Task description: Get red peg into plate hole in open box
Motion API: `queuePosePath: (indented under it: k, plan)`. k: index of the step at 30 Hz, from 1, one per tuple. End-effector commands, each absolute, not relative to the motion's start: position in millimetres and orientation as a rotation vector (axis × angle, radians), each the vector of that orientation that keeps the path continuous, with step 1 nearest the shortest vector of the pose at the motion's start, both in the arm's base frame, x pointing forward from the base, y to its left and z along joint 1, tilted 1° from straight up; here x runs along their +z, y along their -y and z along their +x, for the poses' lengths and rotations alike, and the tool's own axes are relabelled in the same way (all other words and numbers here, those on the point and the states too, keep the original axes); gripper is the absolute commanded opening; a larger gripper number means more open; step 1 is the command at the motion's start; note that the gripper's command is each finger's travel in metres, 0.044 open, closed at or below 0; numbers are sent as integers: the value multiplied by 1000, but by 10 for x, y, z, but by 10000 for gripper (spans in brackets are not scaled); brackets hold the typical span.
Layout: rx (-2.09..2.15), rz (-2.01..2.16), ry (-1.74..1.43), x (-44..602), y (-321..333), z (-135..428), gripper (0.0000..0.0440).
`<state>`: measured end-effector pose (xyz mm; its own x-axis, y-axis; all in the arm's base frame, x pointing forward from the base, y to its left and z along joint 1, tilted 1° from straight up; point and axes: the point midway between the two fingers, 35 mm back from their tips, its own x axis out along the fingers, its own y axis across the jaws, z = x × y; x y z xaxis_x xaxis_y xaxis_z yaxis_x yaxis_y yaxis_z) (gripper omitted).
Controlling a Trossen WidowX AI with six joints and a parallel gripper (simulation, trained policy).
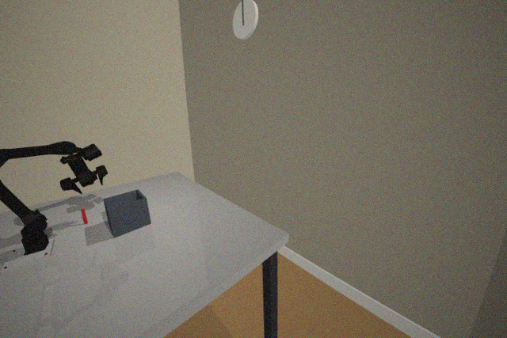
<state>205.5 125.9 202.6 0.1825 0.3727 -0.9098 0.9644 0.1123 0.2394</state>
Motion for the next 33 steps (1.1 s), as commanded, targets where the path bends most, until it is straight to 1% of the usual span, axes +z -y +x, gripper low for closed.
queuePosePath:
  k: [1, 14, 33]
  plan:
    - [-798, 1380, -1435, 1864, -1310, 1917, 440]
    - [-908, 1189, -1549, 1466, -1353, 1607, 440]
    - [-982, 1099, -1623, 879, -1341, 1446, 440]
